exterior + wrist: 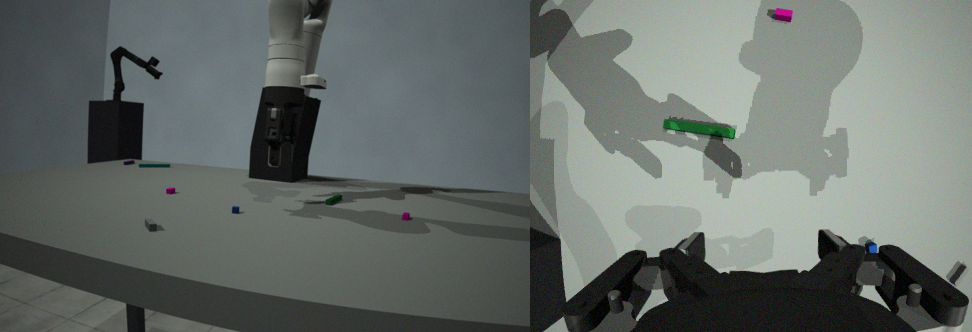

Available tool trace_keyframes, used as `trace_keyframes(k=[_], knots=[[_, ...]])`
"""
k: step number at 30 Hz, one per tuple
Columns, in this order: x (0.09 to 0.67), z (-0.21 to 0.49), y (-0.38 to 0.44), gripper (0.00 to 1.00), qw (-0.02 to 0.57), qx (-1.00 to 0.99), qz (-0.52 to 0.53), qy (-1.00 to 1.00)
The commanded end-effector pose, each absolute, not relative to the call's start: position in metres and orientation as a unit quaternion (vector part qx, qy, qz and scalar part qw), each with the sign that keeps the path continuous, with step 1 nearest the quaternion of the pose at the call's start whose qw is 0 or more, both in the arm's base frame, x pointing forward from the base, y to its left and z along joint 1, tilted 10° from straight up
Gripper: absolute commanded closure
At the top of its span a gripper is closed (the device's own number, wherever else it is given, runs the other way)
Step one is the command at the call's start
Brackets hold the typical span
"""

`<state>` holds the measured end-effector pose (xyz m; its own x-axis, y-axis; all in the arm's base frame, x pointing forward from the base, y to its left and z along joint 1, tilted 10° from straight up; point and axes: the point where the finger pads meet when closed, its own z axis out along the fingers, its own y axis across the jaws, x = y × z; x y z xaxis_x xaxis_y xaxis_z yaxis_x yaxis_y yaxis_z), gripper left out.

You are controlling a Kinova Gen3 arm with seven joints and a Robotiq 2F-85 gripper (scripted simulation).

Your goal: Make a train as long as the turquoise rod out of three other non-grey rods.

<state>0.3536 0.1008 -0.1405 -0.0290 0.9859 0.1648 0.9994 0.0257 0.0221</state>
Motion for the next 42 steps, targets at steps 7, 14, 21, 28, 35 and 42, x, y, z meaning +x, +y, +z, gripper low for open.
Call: trace_keyframes(k=[7, 14, 21, 28, 35, 42], knots=[[0.354, -0.140, 0.101, 0.00, 0.051, -0.695, -0.066, -0.714], [0.354, -0.140, 0.101, 0.00, 0.051, -0.695, -0.066, -0.714], [0.354, -0.140, 0.101, 0.00, 0.051, -0.695, -0.066, -0.714], [0.354, -0.140, 0.105, 0.00, 0.053, -0.705, -0.065, -0.704], [0.355, -0.139, 0.113, 0.00, 0.055, -0.725, -0.063, -0.684], [0.355, -0.136, 0.132, 0.00, 0.059, -0.768, -0.058, -0.635]])
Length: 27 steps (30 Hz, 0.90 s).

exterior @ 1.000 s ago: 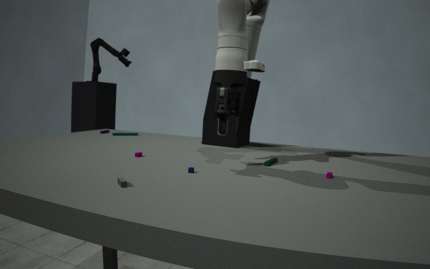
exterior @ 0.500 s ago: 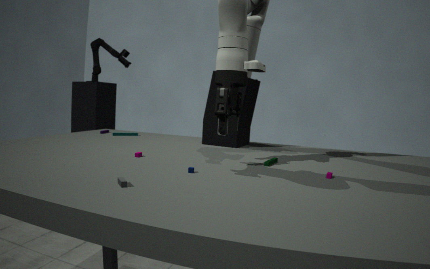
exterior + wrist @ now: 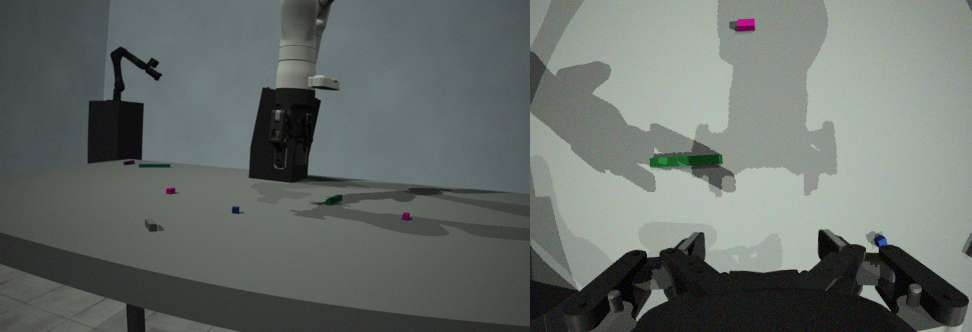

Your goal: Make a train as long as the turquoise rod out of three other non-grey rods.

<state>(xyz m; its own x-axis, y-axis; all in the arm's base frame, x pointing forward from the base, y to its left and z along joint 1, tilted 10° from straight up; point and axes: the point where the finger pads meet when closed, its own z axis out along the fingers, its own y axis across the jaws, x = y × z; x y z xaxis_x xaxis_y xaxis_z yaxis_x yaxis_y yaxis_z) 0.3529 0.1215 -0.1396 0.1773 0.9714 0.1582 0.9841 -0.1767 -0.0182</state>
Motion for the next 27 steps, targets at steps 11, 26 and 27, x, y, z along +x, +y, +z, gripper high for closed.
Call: trace_keyframes(k=[11, 26, 27], knots=[[0.355, -0.131, 0.164, 0.00, 0.065, -0.832, -0.050, -0.548], [0.352, -0.123, 0.206, 0.00, 0.071, -0.898, -0.044, -0.432], [0.352, -0.123, 0.208, 0.00, 0.071, -0.901, -0.043, -0.426]])
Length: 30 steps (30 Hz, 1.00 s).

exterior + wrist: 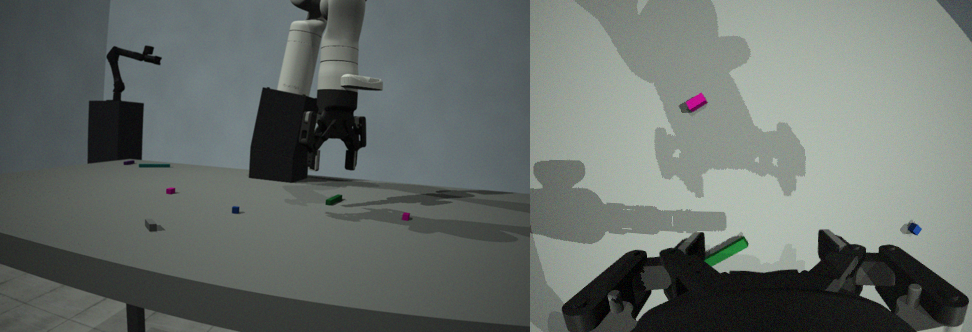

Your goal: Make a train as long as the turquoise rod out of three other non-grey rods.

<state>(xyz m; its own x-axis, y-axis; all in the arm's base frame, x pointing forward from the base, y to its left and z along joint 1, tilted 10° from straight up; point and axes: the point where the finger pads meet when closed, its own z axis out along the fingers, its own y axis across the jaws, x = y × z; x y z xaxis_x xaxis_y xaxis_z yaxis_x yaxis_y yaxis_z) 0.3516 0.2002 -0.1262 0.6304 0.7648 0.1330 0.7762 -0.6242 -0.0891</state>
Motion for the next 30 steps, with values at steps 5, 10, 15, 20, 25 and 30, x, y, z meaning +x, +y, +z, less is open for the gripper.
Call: trace_keyframes(k=[5, 10, 15, 20, 25, 30], knots=[[0.3516, -0.1213, 0.2160, 0.00, 0.072, -0.911, -0.043, -0.404], [0.3513, -0.1206, 0.2191, 0.00, 0.072, -0.915, -0.042, -0.395], [0.3512, -0.1205, 0.2195, 0.00, 0.072, -0.915, -0.042, -0.394], [0.3512, -0.1205, 0.2195, 0.00, 0.072, -0.915, -0.042, -0.394], [0.3512, -0.1205, 0.2195, 0.00, 0.072, -0.915, -0.042, -0.394], [0.3512, -0.1205, 0.2195, 0.00, 0.072, -0.915, -0.042, -0.394]])
